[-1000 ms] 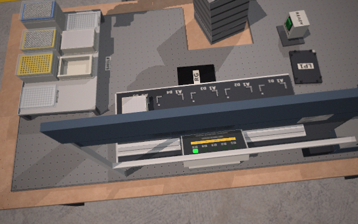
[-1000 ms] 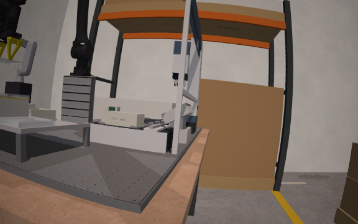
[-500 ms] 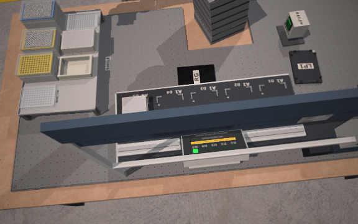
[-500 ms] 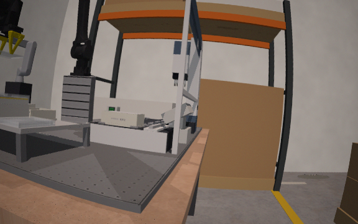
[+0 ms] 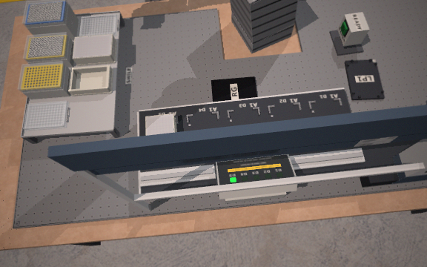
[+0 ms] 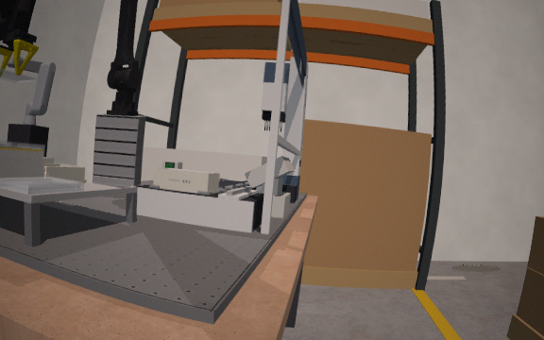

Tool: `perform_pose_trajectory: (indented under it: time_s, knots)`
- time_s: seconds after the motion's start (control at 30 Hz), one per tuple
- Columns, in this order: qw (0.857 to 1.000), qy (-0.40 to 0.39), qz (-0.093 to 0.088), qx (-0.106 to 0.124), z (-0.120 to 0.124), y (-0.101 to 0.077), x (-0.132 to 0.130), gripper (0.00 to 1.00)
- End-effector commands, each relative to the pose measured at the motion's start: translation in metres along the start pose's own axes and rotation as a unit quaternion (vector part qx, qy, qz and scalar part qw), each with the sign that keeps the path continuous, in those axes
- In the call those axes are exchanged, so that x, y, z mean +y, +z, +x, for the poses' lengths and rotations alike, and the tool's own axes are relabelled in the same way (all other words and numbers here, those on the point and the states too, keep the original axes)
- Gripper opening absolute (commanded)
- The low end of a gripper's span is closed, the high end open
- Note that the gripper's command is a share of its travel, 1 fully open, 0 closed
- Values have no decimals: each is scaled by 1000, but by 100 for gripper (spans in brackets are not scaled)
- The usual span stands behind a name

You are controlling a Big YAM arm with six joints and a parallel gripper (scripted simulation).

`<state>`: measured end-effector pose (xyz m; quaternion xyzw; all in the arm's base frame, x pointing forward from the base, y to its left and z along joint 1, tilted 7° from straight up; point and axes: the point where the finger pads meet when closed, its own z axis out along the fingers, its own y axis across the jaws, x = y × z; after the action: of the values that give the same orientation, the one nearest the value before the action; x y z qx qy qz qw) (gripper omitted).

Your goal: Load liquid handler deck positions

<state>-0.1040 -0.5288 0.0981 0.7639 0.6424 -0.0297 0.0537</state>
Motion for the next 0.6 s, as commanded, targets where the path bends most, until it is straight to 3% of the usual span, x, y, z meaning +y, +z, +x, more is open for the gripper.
perform_pose_trajectory:
  time_s: [0.0,0.03,0.1,0.3,0.5,0.57]
  knots:
    - [999,1,1,-43,-26,-33,-8,0]
    - [1000,3,0,-14,-4,-12,-8,0]
    - [1000,0,0,-25,-15,-19,-2,0]
    - [1000,0,0,-25,-15,-19,-2,0]
    - [1000,0,1,-27,22,-19,-8,0]
    - [1000,0,1,-27,22,-19,-8,0]
